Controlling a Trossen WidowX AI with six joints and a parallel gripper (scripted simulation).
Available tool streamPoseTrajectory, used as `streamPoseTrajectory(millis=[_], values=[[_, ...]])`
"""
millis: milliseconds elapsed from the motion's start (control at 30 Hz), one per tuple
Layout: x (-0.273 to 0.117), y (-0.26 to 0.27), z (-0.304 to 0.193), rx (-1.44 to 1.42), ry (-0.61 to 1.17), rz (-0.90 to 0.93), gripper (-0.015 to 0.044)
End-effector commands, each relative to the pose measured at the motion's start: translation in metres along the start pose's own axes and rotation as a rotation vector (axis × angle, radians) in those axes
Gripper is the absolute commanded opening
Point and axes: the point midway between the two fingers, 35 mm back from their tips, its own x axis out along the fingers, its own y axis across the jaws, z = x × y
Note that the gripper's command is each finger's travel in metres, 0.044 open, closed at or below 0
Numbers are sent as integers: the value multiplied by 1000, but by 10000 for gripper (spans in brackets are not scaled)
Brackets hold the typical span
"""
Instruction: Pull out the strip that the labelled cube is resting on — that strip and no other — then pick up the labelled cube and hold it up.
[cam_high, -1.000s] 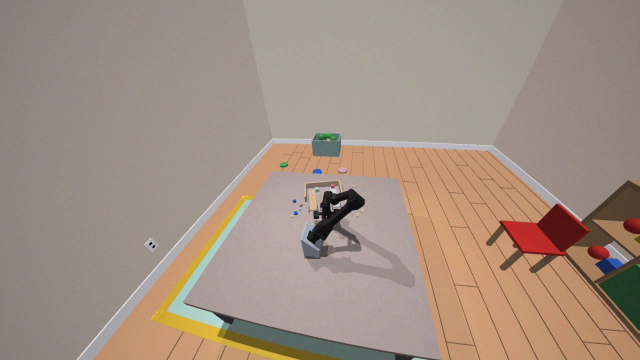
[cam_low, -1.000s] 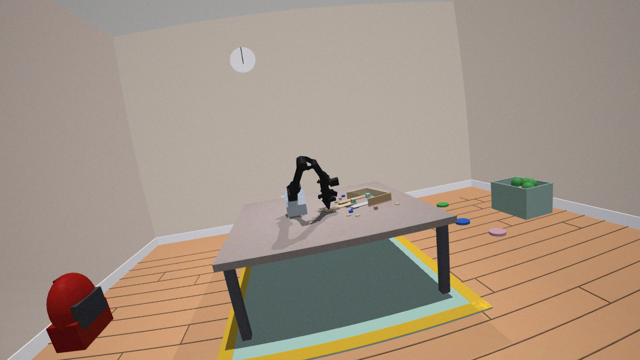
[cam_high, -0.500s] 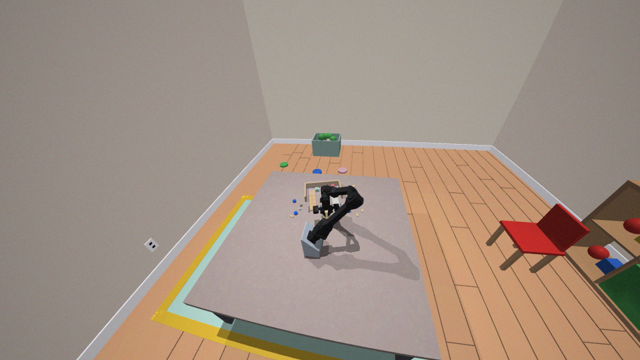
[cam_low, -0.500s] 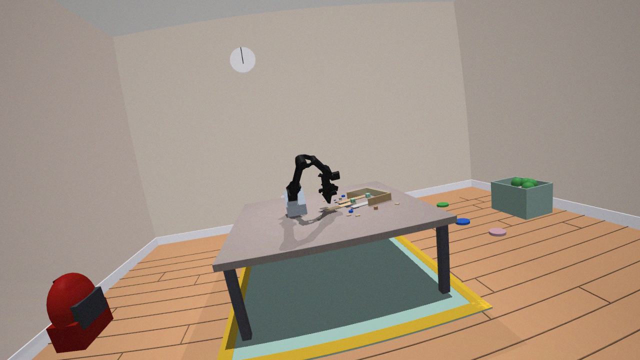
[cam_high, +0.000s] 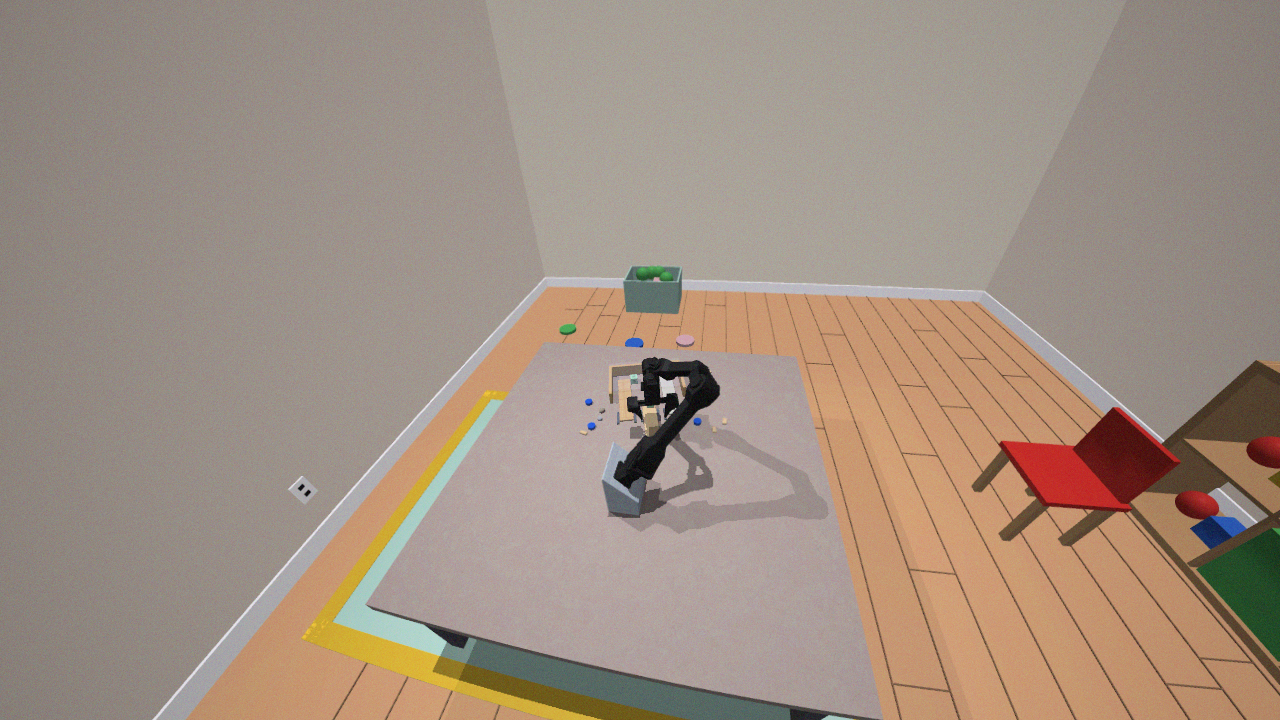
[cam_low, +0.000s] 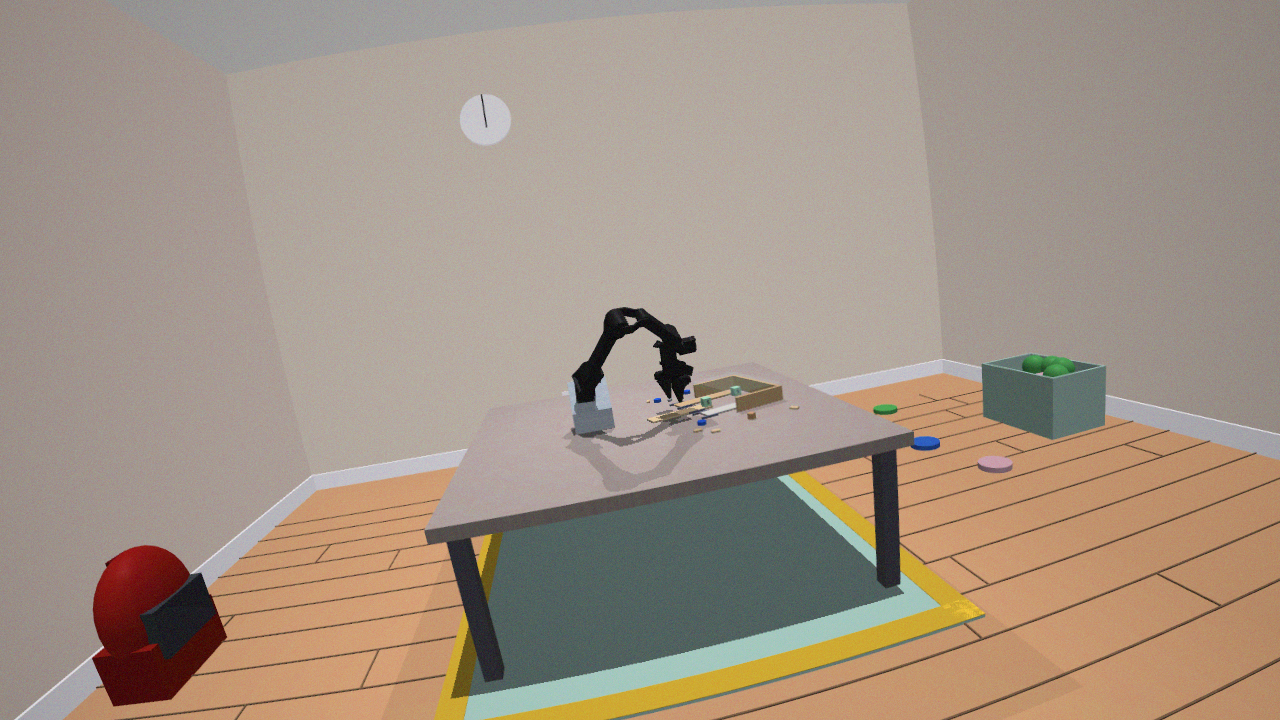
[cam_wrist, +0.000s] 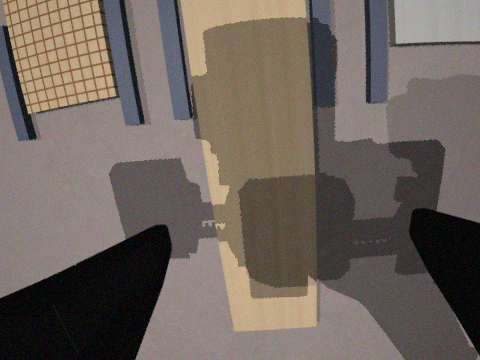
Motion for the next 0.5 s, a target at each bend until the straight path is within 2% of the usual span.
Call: streamPoseTrajectory(millis=[0, 467], values=[[-1, 1, 15, 3, 4, 5, 440], [-9, -1, 76, 6, 1, 6, 440]])
